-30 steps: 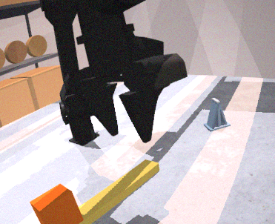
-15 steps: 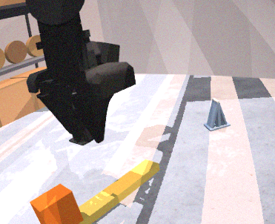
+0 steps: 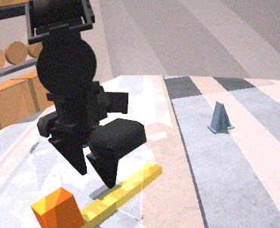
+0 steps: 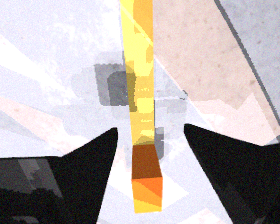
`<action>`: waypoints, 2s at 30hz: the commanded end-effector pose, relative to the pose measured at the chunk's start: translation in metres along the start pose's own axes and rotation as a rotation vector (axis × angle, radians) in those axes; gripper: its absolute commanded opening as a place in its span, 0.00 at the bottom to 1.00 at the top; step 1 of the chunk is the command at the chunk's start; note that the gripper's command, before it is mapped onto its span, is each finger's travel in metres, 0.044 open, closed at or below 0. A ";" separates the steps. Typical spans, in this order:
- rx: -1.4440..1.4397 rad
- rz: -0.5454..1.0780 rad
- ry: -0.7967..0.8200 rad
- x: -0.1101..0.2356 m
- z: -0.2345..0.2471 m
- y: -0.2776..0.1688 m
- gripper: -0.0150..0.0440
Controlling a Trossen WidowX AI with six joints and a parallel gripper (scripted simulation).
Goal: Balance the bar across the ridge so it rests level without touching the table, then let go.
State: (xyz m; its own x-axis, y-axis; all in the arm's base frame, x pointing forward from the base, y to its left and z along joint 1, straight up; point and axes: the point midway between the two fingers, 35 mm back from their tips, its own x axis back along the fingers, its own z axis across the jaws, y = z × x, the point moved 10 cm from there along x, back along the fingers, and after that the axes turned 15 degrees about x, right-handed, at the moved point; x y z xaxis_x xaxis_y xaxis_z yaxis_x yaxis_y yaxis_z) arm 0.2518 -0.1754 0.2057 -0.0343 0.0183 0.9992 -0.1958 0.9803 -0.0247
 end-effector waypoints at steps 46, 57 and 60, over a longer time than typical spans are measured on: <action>0.003 -0.008 0.014 -0.059 0.004 0.003 0.79; 0.000 -0.010 0.010 -0.058 0.004 0.004 0.47; 0.000 -0.010 0.010 -0.058 0.004 0.004 0.43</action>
State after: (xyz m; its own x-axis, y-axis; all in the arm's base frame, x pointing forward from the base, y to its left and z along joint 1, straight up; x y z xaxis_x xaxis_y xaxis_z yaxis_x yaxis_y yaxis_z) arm 0.2490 -0.1736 0.1476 -0.0221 0.0095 0.9997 -0.1964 0.9804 -0.0136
